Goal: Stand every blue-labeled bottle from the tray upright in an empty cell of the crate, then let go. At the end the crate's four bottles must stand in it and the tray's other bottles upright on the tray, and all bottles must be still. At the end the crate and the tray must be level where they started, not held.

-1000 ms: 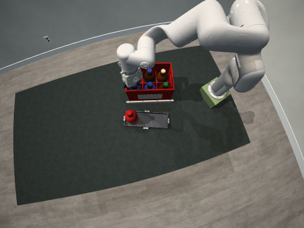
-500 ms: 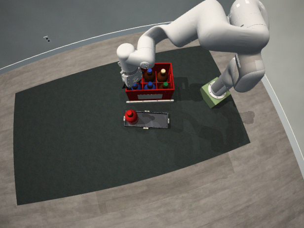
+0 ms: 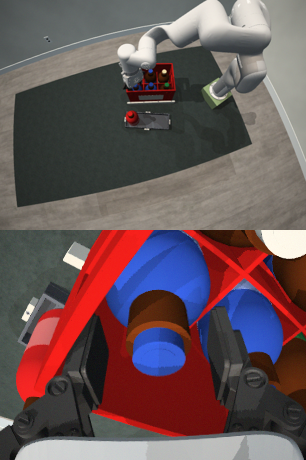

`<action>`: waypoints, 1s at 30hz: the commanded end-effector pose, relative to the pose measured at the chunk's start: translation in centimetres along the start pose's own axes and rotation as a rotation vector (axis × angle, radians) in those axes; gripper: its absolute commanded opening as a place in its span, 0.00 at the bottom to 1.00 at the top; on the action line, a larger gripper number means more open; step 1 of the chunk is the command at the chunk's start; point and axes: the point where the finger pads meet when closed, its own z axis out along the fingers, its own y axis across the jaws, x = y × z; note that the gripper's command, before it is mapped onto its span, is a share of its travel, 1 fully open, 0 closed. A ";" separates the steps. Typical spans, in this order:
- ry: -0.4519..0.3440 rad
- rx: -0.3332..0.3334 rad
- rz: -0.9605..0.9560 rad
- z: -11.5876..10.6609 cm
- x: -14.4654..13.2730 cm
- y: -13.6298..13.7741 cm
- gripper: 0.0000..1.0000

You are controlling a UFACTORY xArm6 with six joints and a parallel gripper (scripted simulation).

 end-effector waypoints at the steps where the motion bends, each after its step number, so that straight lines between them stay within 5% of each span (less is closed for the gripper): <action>1: 0.003 0.004 0.000 -0.2 0.1 -0.1 0.65; 30: 0.003 0.004 0.000 -0.5 0.1 -0.1 0.65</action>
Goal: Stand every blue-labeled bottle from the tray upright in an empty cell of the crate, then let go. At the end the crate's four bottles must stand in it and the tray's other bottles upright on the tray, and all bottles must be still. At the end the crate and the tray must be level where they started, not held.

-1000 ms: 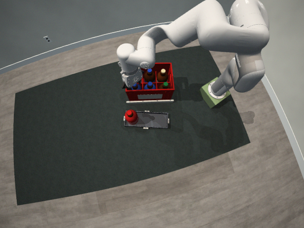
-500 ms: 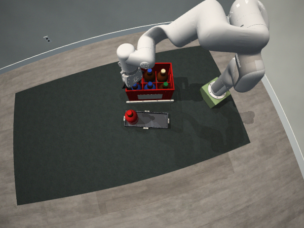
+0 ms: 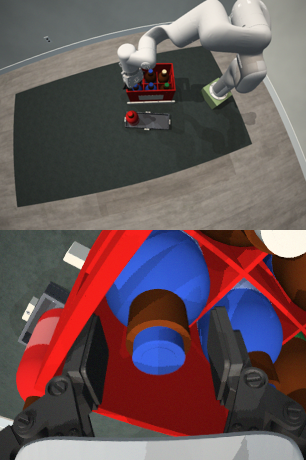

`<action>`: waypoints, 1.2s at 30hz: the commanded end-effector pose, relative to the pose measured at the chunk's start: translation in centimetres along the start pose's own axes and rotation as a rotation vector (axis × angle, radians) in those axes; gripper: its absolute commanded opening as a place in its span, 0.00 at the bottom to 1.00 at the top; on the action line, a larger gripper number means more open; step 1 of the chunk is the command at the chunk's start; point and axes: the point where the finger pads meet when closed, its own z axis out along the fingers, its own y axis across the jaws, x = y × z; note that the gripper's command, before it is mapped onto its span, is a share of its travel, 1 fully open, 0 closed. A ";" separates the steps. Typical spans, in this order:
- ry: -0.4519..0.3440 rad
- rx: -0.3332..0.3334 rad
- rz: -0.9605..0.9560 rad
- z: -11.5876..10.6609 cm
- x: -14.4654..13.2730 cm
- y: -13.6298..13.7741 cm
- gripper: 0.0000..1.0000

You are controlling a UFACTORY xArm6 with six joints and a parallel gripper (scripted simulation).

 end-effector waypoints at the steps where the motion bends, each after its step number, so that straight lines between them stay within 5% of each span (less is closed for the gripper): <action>1: 0.003 0.004 0.000 -0.5 0.1 -0.1 0.65; 36: 0.003 0.004 0.000 -7.0 0.1 -0.1 0.65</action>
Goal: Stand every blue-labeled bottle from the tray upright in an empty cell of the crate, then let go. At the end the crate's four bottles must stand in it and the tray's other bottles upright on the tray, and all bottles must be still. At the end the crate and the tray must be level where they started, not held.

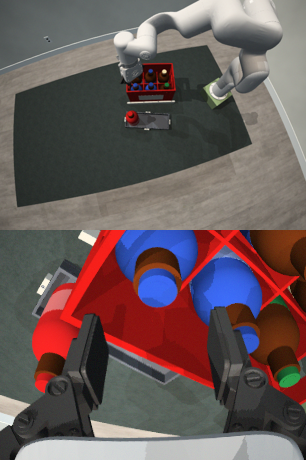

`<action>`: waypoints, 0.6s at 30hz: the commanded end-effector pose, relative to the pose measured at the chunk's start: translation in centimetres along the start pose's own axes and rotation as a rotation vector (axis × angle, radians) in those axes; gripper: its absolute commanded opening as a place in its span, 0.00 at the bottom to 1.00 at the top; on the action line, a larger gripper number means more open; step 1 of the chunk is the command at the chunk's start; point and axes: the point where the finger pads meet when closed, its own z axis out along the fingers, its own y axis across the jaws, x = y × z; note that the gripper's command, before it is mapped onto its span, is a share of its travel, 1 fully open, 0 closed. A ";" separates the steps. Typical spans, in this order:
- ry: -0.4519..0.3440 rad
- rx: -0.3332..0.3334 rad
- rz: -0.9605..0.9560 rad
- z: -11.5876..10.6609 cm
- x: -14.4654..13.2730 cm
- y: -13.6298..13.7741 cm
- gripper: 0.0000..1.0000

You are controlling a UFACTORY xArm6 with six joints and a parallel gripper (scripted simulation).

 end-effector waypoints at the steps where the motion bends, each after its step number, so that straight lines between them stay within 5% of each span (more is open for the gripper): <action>1: 0.003 0.003 0.000 -1.4 0.1 -0.1 0.65; 18: 0.003 0.003 0.000 -2.5 0.1 -0.1 0.65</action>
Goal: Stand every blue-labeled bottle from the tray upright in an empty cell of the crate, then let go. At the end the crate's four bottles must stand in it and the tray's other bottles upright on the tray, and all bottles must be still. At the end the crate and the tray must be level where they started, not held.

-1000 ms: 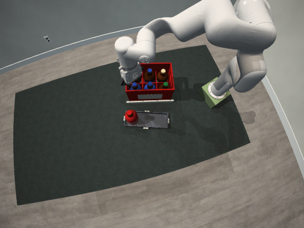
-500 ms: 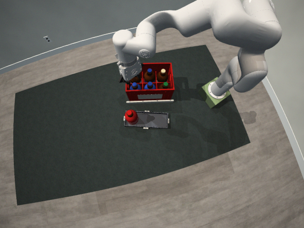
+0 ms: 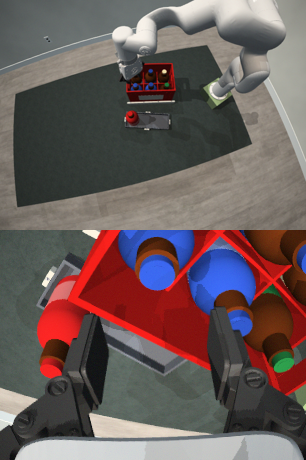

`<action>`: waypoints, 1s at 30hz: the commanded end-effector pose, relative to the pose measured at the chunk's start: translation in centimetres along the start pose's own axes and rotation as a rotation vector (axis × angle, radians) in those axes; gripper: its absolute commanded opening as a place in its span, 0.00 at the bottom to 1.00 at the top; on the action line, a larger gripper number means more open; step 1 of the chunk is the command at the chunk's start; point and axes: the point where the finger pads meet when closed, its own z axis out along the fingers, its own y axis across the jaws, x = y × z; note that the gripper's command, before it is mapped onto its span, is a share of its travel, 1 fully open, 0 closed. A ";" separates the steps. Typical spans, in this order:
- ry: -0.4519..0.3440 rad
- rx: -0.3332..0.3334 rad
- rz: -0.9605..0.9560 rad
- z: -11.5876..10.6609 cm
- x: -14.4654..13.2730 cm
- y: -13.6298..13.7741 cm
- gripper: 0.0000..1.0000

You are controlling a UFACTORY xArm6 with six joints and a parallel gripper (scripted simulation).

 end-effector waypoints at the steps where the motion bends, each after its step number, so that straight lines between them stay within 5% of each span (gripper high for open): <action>1: 0.003 0.004 0.000 -0.3 0.1 -0.1 0.65; 2: 0.003 0.004 0.000 -0.3 0.1 -0.1 0.65; 3: 0.003 0.004 0.000 -0.3 0.1 -0.1 0.00; 30: 0.003 0.004 0.000 -0.3 0.1 -0.1 0.00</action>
